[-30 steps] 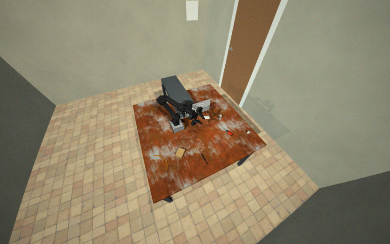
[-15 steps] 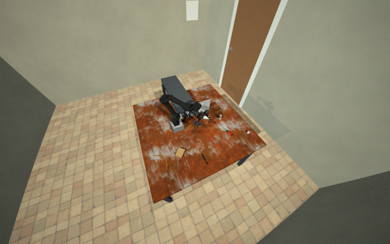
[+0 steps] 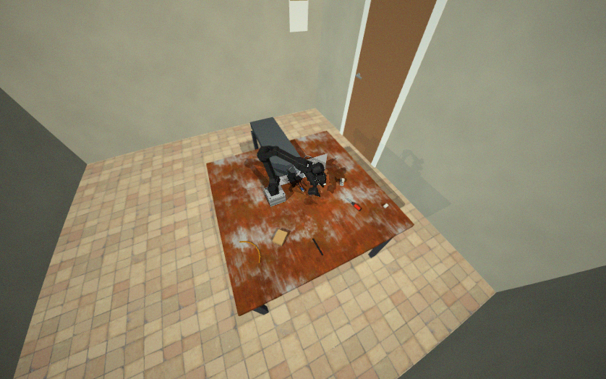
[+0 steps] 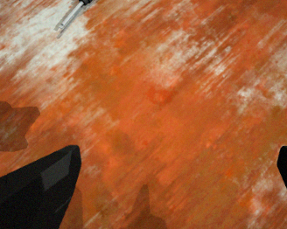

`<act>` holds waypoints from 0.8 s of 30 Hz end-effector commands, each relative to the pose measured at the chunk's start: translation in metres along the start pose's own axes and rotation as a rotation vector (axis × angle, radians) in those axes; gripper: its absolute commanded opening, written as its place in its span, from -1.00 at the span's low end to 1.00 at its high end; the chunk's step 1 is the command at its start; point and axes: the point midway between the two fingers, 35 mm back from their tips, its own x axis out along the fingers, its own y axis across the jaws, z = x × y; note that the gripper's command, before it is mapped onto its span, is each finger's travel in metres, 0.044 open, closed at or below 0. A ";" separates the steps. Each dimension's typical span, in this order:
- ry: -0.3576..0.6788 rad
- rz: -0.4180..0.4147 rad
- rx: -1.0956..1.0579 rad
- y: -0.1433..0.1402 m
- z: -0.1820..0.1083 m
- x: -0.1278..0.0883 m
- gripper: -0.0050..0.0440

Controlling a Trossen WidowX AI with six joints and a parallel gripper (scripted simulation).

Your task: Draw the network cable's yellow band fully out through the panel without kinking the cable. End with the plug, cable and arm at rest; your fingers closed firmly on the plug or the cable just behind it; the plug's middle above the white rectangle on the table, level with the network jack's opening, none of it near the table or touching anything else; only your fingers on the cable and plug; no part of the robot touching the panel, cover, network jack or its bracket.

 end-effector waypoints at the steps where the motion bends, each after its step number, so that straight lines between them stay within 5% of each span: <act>1: 0.101 0.025 -0.137 0.012 -0.002 0.002 1.00; 13: 0.517 0.253 -0.713 0.056 -0.061 0.007 1.00; 24: 0.557 0.259 -0.699 0.057 -0.069 0.008 1.00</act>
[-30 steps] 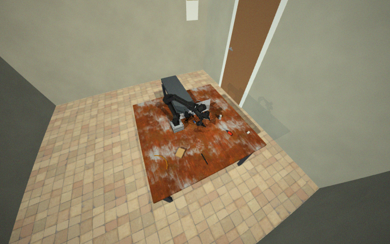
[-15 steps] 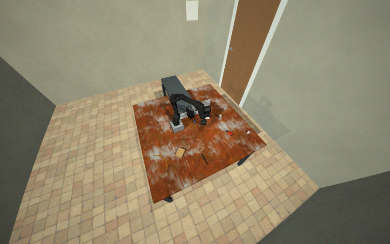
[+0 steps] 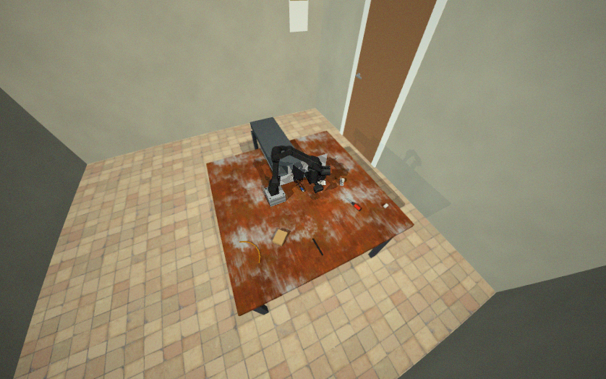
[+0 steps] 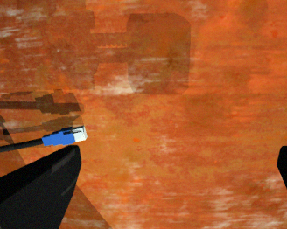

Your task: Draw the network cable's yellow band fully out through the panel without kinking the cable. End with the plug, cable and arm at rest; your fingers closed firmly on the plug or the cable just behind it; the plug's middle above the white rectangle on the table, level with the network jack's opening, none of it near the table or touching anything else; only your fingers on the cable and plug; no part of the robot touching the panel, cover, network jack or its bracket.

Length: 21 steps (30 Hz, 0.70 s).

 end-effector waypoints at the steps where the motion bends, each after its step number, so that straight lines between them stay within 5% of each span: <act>1: -0.009 0.002 0.060 0.000 0.005 -0.002 1.00; 21: 0.002 0.002 0.936 0.001 0.003 0.012 1.00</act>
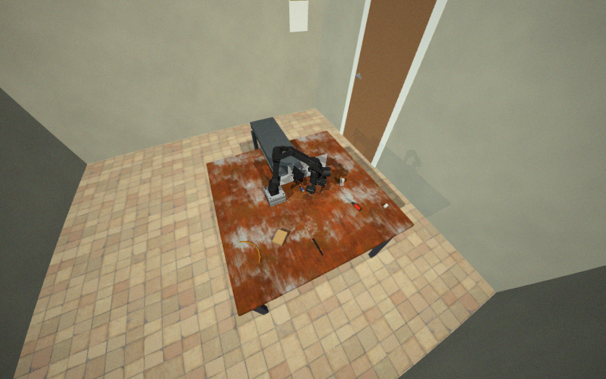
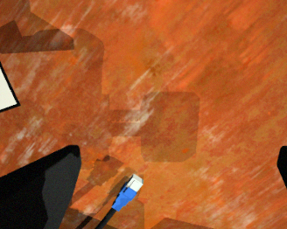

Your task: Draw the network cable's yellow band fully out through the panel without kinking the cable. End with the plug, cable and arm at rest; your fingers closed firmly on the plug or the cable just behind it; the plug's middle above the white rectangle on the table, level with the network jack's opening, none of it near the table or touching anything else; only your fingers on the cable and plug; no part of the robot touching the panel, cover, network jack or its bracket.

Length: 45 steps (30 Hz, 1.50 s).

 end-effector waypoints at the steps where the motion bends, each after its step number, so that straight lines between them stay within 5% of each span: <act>1: -0.003 0.001 0.212 0.002 0.000 0.003 1.00; 13: -0.002 0.002 0.652 0.001 0.000 0.009 1.00; 23: 0.000 0.010 0.650 0.003 0.000 0.009 1.00; 45: 0.182 0.217 -0.282 0.039 -0.039 0.045 1.00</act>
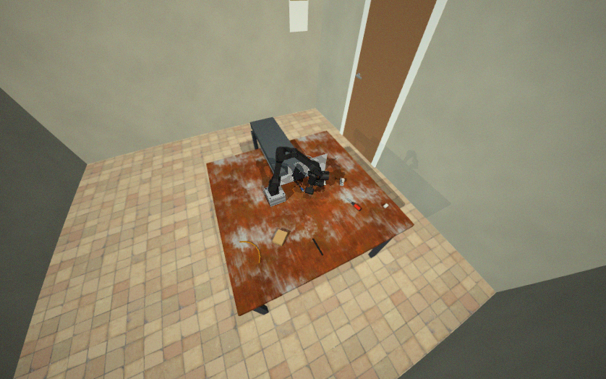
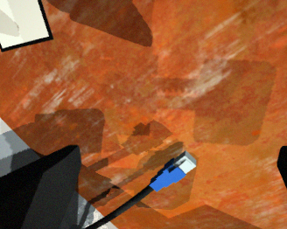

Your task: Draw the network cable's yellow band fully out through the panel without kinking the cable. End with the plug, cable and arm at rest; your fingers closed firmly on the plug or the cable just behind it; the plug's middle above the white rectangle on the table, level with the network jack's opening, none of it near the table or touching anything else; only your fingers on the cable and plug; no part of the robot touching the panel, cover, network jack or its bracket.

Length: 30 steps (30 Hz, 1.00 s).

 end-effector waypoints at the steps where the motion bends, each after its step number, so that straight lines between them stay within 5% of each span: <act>1: 0.046 0.053 -0.207 0.008 -0.007 0.010 1.00; 16: 0.102 0.270 -0.807 0.024 -0.033 0.036 1.00; 30: 0.028 0.514 -1.294 0.036 -0.055 0.051 1.00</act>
